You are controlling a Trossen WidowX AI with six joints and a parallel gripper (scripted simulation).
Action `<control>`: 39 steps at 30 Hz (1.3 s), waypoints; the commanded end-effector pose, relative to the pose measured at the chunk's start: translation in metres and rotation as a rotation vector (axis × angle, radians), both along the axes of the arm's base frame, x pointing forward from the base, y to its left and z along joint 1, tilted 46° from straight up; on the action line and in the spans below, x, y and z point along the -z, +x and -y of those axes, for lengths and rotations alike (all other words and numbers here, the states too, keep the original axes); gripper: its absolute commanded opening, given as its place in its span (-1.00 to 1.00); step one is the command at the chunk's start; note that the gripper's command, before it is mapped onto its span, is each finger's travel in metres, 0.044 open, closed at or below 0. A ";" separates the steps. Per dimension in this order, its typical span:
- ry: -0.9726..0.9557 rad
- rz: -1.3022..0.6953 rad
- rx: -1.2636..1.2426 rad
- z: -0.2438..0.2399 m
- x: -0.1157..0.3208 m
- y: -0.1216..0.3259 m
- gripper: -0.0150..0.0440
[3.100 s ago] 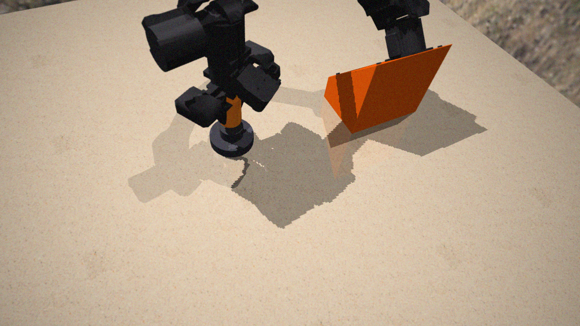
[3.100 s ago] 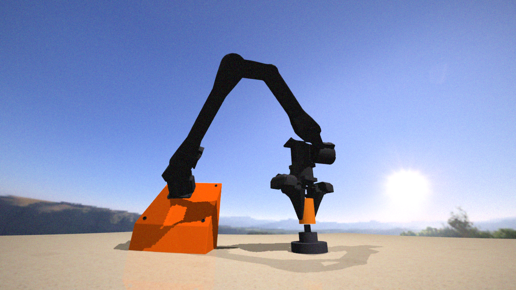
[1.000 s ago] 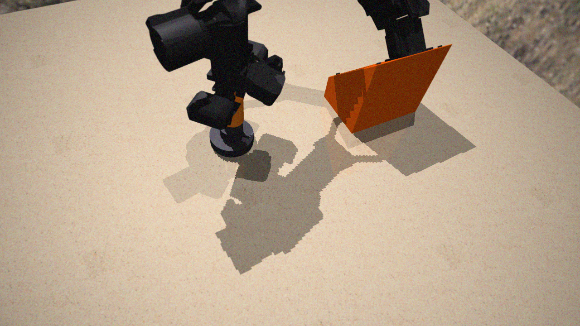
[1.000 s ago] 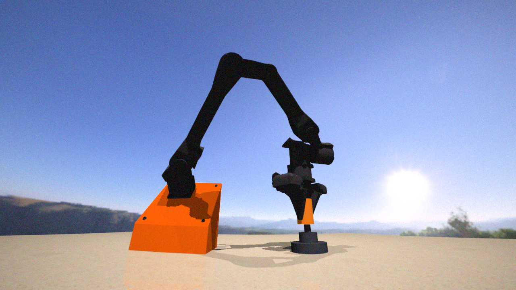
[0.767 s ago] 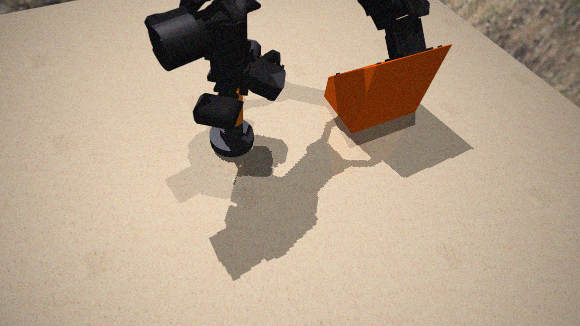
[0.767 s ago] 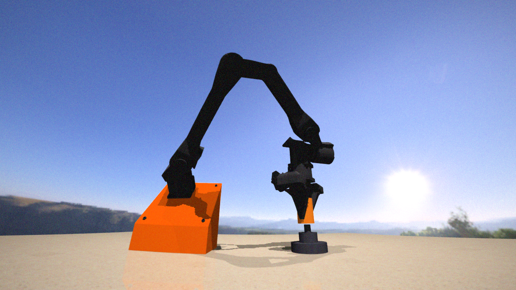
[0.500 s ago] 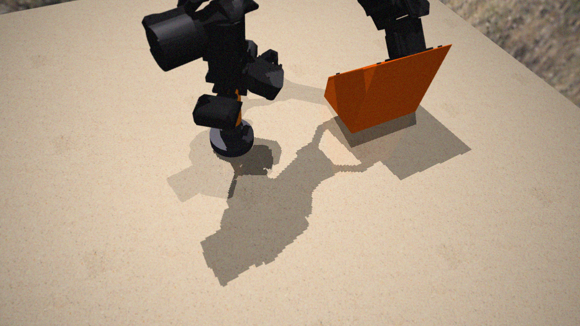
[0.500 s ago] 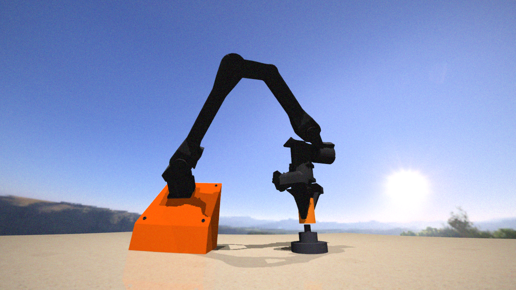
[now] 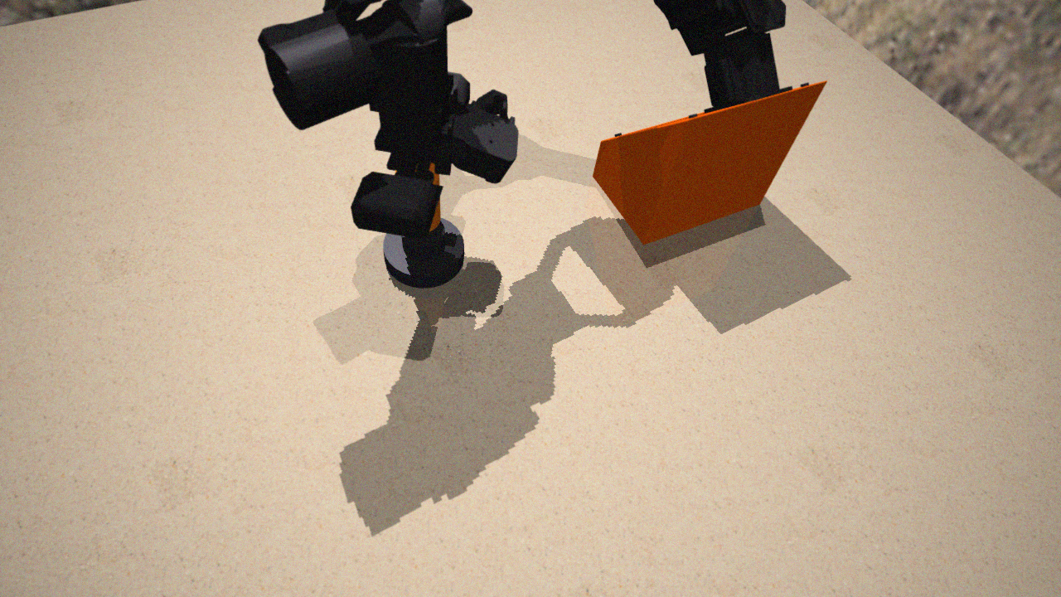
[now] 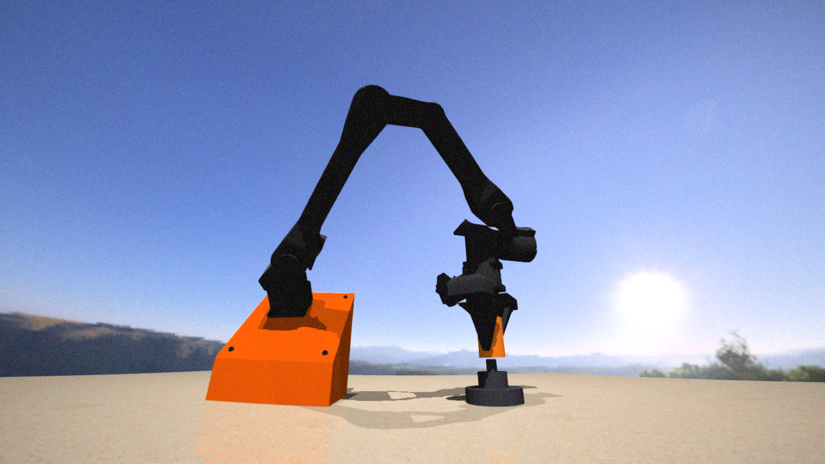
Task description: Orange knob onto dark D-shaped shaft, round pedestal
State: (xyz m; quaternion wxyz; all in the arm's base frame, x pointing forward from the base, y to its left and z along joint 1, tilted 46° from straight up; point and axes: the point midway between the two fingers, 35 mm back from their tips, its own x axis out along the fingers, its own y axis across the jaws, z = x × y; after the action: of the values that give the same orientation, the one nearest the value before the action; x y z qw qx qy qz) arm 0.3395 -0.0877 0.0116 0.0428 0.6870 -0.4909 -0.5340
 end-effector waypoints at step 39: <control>-0.001 0.008 -0.001 0.012 0.012 -0.004 -0.49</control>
State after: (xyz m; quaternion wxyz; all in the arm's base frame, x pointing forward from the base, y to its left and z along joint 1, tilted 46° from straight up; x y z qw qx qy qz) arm 0.3368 -0.0978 0.0021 0.0361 0.6896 -0.4915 -0.5306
